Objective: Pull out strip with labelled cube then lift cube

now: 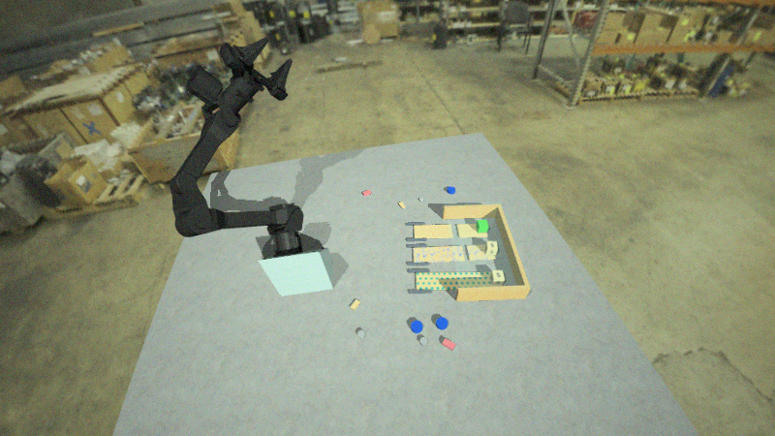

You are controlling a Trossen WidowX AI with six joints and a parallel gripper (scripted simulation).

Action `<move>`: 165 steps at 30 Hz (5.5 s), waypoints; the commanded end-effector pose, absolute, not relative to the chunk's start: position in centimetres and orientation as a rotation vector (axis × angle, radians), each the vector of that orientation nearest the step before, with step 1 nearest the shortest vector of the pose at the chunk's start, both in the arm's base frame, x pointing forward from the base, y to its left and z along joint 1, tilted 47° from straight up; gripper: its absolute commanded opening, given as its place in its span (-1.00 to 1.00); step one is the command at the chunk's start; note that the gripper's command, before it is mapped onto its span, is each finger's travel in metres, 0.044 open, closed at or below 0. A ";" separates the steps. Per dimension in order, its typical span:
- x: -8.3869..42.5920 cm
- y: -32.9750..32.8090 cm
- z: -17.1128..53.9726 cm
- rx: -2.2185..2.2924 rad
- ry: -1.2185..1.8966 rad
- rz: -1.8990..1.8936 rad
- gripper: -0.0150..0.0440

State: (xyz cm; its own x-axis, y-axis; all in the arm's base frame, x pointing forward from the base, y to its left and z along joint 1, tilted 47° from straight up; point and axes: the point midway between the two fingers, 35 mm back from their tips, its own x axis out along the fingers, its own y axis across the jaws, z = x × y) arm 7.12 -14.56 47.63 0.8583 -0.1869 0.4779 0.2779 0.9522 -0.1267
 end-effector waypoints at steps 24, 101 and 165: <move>28.0 6.6 38.4 -0.462 -0.252 0.129 0.86; 38.3 -0.5 -7.0 0.676 1.574 0.600 -0.49; 37.7 3.5 -10.3 0.679 1.574 0.604 -0.49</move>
State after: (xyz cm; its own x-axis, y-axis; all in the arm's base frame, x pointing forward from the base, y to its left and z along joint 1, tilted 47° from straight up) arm 37.64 3.33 -10.25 -0.0717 0.7226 -0.6875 0.0776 0.6913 0.7184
